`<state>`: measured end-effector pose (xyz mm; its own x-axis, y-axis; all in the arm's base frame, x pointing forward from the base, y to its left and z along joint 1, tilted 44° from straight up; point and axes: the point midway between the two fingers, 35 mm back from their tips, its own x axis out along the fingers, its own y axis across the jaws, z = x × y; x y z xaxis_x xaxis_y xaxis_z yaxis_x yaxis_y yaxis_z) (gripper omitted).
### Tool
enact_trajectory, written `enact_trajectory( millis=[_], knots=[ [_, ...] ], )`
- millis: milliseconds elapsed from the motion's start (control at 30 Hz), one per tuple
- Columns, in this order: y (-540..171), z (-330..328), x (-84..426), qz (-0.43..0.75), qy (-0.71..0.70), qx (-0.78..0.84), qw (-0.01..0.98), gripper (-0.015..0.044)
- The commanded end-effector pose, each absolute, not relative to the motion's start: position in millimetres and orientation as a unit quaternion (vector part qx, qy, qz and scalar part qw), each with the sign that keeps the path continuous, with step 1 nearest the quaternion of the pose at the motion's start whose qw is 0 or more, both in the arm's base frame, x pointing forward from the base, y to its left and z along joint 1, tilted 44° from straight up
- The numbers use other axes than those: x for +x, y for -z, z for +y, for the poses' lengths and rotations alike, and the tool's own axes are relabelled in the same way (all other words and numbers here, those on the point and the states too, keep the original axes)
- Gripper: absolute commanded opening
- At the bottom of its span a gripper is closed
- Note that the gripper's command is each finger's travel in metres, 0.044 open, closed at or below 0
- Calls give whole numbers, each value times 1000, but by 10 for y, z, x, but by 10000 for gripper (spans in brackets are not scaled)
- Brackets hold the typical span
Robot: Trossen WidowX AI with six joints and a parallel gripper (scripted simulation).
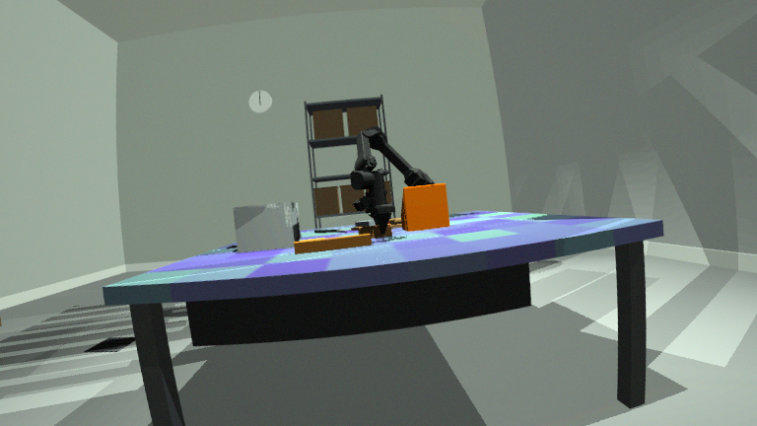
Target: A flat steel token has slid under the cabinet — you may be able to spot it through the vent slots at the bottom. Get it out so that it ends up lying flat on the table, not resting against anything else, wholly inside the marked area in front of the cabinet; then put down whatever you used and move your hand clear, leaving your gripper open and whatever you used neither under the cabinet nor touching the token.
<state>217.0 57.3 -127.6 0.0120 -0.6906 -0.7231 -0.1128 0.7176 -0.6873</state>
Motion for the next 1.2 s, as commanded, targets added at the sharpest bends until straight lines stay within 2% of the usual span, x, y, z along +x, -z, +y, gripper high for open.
enact_trajectory(
  millis=[0, 700, 933, 967, 1067, 1167],
  knots=[
    [1273, 585, 2179, 662, 233, -292, 650, 0],
    [1272, 584, 2178, 641, 284, -240, 671, 0],
    [1277, 572, 2169, 644, 282, -244, 668, 184],
    [1277, 571, 2168, 645, 282, -244, 668, 200],
    [1277, 572, 2169, 644, 282, -244, 668, 200],
    [1278, 571, 2168, 643, 280, -244, 669, 270]
  ],
)
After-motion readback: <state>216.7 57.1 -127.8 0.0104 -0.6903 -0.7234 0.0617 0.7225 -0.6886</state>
